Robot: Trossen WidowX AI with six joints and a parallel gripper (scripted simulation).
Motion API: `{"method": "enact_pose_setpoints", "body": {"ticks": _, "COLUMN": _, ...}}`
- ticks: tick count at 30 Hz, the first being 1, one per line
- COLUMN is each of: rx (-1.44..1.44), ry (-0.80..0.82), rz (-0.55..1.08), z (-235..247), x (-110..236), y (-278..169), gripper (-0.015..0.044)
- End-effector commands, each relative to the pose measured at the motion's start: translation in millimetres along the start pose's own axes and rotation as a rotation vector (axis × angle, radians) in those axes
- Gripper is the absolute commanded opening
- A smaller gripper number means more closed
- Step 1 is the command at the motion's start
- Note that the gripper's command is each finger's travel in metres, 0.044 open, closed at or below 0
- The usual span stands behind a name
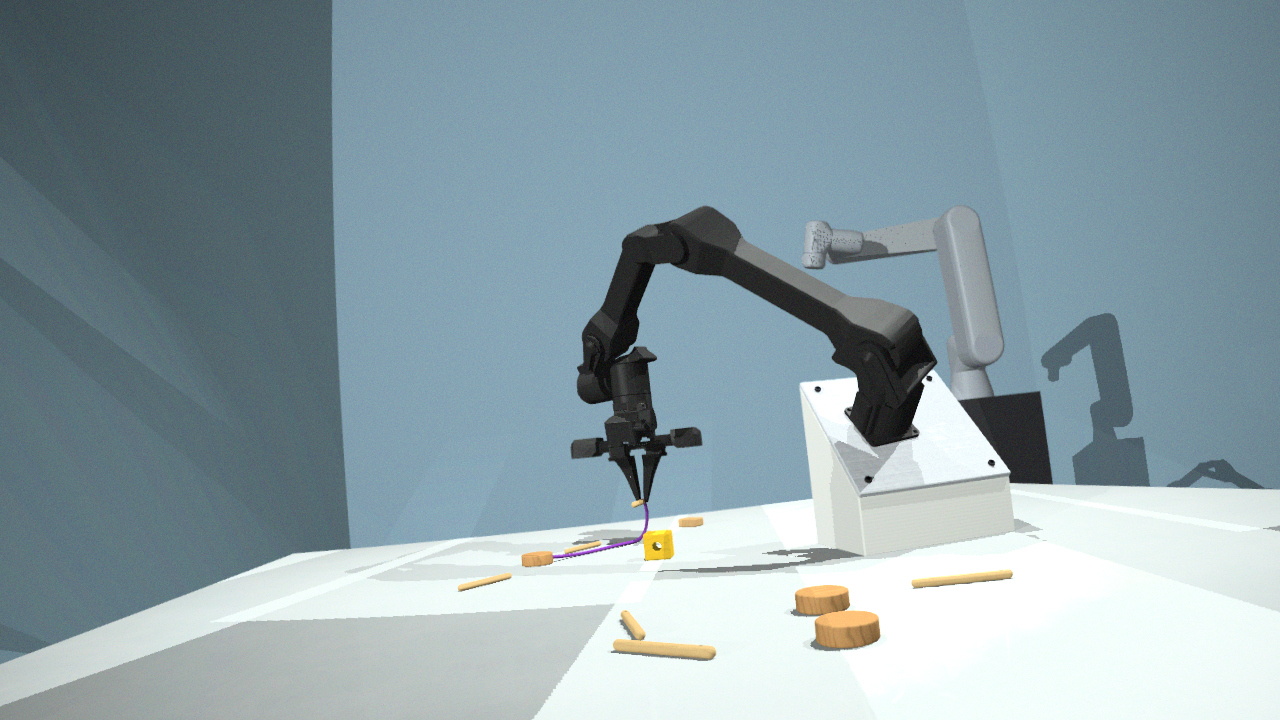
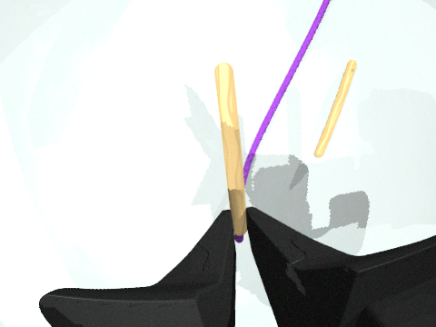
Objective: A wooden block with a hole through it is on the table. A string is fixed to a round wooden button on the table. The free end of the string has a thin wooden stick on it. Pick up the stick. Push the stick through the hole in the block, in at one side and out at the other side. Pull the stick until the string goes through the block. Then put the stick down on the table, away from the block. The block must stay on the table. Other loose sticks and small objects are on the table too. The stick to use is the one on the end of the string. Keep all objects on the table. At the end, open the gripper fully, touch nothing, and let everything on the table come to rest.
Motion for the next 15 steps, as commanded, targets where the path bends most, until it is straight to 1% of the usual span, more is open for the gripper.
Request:
{"method": "enact_pose_setpoints", "body": {"ticks": 1, "rx": 0.004, "ry": -0.005, "rz": 0.009, "z": -1, "x": 3, "y": -7, "gripper": 0.0000}}
{"method": "enact_pose_setpoints", "body": {"ticks": 15, "rx": 0.006, "ry": -0.005, "rz": 0.014, "z": 1, "x": 3, "y": -25, "gripper": 0.0000}}
Point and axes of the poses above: the point midway between the two fingers, 35 mm back from their tips, its own x axis back along the fingers, its own z axis across the jaws, y = z × x, the point moved 3 cm from there along x, back along the fingers, and after that the axes turned 1 degree about x, right-handed, at the moved point
